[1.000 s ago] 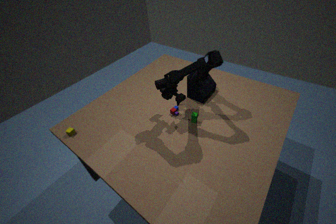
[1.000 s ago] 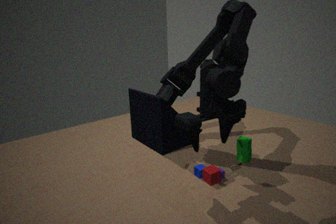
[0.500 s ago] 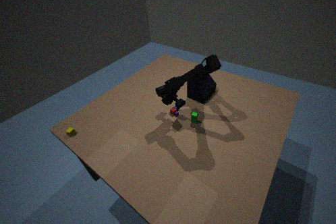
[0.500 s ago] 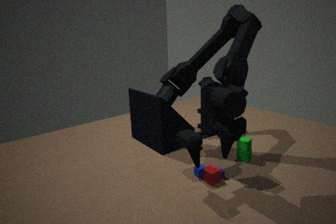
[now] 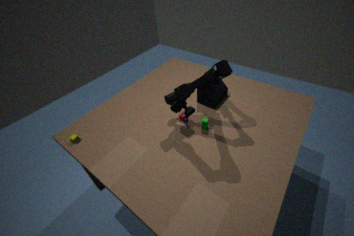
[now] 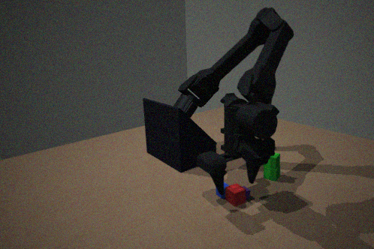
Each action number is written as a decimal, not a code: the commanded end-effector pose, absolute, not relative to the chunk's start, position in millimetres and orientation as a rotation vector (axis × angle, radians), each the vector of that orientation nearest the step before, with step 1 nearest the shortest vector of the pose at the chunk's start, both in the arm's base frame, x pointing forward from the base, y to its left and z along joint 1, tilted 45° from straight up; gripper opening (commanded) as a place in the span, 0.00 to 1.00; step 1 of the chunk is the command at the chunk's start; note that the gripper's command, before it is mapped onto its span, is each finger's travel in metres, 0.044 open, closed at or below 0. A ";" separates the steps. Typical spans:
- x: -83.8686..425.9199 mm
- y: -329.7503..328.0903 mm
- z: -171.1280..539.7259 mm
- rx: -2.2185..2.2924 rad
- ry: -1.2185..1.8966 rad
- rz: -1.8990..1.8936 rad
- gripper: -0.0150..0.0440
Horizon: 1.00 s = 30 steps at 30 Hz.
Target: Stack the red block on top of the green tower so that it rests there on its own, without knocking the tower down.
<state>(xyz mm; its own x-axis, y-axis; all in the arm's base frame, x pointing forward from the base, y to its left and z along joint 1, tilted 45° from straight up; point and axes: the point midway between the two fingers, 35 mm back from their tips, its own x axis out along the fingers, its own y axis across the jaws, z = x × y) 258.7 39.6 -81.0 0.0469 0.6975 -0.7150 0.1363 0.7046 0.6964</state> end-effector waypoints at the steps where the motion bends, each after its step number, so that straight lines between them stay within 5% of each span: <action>1: 254.6 46.9 -86.4 0.733 1.503 0.491 1.00; 30: 254.1 60.8 -99.1 0.735 1.503 0.493 0.96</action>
<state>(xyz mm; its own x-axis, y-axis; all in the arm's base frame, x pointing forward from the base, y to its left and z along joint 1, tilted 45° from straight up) 255.8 60.2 -99.7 0.0390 0.7012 -0.7119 0.1399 0.7016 0.6987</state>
